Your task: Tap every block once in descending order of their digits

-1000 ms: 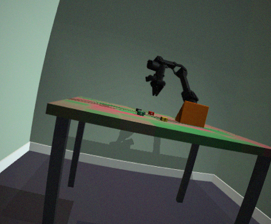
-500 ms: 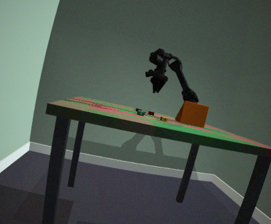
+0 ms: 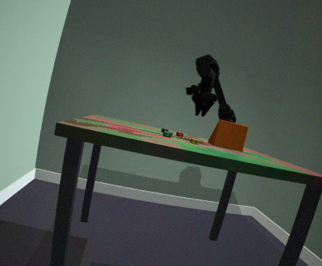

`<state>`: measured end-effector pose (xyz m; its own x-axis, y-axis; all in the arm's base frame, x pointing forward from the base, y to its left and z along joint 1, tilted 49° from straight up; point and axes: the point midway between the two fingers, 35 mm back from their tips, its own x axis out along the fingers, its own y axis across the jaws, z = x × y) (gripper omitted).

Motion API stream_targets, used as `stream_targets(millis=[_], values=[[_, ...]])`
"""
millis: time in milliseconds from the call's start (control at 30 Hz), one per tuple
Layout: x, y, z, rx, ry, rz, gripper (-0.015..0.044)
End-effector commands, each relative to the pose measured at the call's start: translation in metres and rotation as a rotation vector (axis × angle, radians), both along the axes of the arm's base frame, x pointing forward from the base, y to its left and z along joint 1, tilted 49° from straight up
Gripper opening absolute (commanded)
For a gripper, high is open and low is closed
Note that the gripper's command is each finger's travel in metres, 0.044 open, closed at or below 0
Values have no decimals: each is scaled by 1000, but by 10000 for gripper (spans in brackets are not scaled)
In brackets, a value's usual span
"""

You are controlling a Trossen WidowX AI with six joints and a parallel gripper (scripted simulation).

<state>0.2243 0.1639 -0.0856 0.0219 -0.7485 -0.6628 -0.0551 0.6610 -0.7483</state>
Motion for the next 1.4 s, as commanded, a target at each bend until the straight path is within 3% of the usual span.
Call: stream_targets(millis=[0, 533, 867, 1367], values=[[1, 1, -2, 7, -8, -13, 400], [4, 2, -2, 8, -8, -13, 400], [121, -24, 29, 4, -14, -14, 400], [122, -24, 30, 3, -14, -13, 400]])
